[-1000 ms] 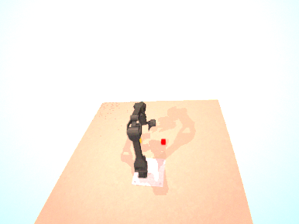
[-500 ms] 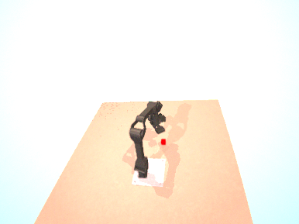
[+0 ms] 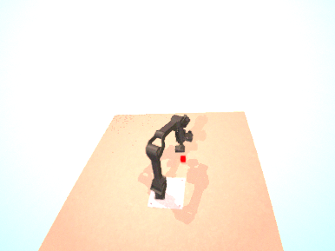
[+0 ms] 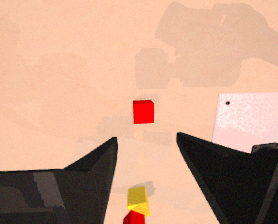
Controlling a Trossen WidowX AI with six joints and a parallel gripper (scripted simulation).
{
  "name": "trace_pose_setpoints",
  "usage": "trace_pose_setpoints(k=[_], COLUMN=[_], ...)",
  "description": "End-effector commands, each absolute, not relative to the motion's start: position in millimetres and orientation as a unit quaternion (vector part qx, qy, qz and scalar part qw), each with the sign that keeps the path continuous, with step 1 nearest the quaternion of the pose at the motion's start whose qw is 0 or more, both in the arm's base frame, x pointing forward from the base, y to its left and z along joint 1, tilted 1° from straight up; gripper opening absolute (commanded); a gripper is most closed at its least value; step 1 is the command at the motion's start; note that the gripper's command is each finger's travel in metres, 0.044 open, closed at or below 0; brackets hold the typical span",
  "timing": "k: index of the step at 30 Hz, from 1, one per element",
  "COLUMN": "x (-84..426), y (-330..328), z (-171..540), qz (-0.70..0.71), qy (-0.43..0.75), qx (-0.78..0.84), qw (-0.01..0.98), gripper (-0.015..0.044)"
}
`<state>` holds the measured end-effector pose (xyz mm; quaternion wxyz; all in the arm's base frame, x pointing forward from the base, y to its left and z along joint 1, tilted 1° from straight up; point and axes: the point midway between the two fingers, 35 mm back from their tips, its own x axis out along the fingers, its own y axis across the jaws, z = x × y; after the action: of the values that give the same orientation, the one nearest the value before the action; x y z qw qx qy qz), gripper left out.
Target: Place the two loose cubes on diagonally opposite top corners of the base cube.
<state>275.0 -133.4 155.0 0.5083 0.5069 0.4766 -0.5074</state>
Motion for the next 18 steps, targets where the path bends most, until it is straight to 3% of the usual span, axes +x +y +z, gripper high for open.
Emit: trace_pose_setpoints(k=[1,18], x=[273.6,272.7], y=[-134.0,-134.6], z=[132.1,85.8], qz=[-0.512,-0.512], qy=[0.478,0.478], qx=[0.507,0.507], qw=[0.502,0.502], gripper=[0.0265,0.0265])
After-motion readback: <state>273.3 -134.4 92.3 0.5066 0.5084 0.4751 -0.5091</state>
